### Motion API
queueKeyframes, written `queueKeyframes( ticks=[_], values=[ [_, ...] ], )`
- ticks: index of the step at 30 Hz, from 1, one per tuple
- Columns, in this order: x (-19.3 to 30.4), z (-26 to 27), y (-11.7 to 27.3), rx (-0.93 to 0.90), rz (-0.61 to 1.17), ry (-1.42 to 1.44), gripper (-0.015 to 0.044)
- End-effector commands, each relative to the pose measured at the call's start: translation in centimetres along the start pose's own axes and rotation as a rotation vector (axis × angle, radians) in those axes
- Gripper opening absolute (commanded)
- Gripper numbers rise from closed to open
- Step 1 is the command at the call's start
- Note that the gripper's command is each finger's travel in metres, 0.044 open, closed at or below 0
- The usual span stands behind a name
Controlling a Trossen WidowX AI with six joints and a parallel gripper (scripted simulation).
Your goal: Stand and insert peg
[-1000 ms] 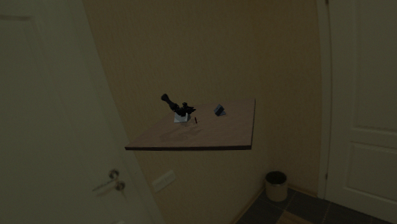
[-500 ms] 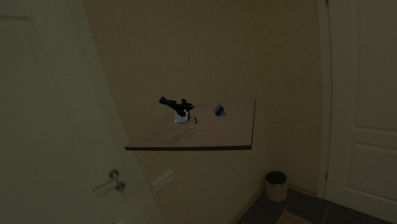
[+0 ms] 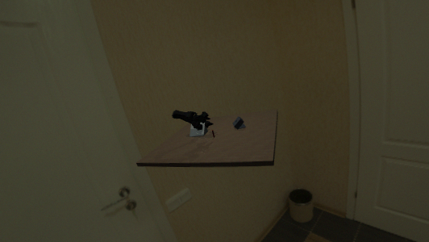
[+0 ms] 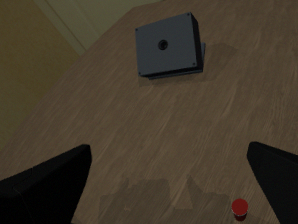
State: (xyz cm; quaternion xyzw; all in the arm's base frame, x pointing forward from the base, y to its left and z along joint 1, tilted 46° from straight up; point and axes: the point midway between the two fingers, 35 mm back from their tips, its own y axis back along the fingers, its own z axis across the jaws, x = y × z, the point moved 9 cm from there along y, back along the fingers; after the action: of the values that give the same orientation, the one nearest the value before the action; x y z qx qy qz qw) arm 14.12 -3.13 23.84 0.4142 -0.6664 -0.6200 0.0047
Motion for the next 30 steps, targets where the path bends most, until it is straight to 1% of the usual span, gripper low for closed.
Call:
queueKeyframes(
  ticks=[1, 9, 16, 23, 30],
  values=[
    [-0.4, -0.2, -0.8, -0.017, 0.143, -0.053, 0.0440],
    [-1.1, -0.3, -2.2, -0.005, 0.397, -0.095, 0.0440],
    [-2.0, -0.2, -3.4, 0.055, 0.603, -0.079, 0.0440],
    [-3.2, 0.0, -4.6, 0.166, 0.780, -0.024, 0.0440],
    [-4.8, 0.4, -5.7, 0.323, 0.912, 0.061, 0.0440]
  ],
)
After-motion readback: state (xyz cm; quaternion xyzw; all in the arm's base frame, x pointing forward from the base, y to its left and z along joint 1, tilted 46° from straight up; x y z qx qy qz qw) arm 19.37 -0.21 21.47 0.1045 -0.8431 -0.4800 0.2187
